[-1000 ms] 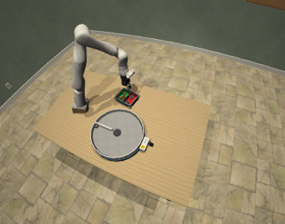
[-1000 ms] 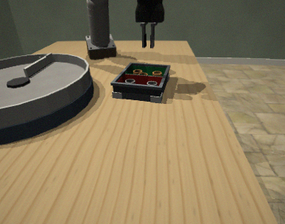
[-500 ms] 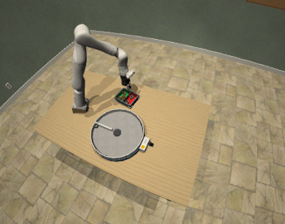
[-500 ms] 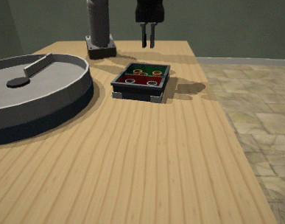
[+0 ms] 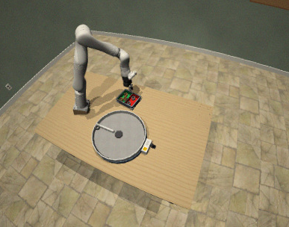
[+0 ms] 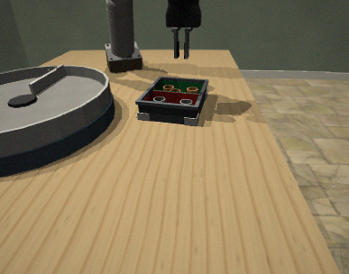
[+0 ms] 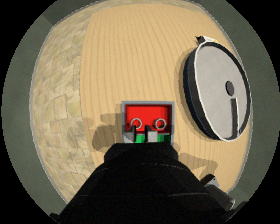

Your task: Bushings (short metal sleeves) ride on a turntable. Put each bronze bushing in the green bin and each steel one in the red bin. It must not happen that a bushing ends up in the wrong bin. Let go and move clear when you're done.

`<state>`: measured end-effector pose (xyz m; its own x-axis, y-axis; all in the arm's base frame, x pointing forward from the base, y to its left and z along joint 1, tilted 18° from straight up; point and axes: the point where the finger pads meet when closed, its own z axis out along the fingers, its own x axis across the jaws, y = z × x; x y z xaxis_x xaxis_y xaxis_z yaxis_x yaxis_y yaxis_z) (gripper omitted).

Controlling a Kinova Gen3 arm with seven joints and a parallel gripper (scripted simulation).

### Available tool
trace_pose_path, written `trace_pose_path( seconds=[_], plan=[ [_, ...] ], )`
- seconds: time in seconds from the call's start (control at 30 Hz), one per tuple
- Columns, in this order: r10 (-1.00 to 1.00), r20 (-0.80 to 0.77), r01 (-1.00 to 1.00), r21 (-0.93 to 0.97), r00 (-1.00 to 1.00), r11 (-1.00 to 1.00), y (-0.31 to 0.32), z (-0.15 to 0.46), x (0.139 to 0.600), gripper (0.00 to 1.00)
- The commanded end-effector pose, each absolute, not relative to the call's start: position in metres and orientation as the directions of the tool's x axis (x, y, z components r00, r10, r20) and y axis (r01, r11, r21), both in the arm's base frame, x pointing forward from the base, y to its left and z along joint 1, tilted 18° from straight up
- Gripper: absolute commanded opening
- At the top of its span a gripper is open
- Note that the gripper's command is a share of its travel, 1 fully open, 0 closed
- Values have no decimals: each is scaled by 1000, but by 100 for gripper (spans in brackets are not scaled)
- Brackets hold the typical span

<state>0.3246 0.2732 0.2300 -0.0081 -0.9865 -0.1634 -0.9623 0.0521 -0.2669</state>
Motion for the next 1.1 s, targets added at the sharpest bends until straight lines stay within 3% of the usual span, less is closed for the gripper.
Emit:
trace_pose_path(
  seconds=[0.0, 0.97, 1.07],
  plan=[
    [-986, -164, -962, -268, -8, 52, 273, 231, 325, 42],
    [-986, -164, -962, -268, -8, 52, 273, 231, 325, 42],
    [-987, -156, -962, -273, 21, 23, 243, 223, 320, 40]
  ],
)
